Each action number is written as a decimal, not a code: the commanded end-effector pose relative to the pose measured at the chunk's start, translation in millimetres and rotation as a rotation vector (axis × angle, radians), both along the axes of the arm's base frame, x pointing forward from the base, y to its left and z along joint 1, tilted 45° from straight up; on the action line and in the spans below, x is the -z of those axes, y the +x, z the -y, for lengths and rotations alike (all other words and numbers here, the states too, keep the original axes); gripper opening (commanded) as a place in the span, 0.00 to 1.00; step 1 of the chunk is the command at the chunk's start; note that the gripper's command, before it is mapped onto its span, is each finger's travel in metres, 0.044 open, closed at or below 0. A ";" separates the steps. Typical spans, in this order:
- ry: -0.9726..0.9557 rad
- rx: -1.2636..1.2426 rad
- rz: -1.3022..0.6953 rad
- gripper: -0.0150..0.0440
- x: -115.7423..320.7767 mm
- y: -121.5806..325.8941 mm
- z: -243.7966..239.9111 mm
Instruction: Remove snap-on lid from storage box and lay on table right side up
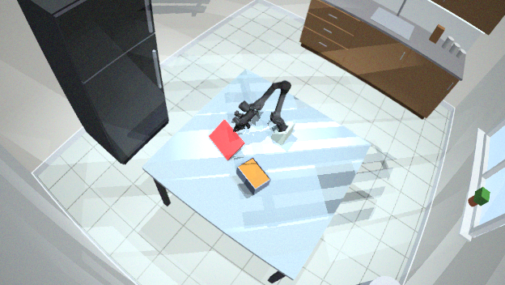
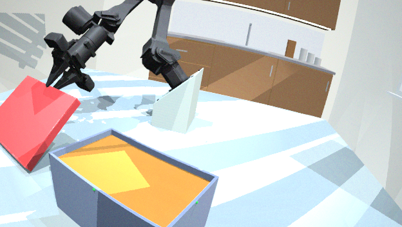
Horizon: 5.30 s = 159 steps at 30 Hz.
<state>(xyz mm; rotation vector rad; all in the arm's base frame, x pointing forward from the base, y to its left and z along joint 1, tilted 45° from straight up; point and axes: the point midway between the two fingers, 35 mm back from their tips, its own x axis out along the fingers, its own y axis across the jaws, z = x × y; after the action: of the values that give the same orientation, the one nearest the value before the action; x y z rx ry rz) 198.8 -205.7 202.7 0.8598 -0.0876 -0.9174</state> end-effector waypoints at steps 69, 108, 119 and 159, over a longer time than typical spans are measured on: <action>-0.006 -0.011 0.000 0.25 40.5 -4.3 39.8; -0.006 -0.011 -0.003 1.00 44.2 -45.8 20.7; -0.006 -0.011 -0.005 1.00 48.9 -64.9 13.3; -0.005 -0.011 -0.003 1.00 -2.2 -77.8 -46.3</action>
<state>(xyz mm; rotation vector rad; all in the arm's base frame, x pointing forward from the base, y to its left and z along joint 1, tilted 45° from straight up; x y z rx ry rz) 122.8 -164.7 201.1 0.8496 -0.0807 -0.9051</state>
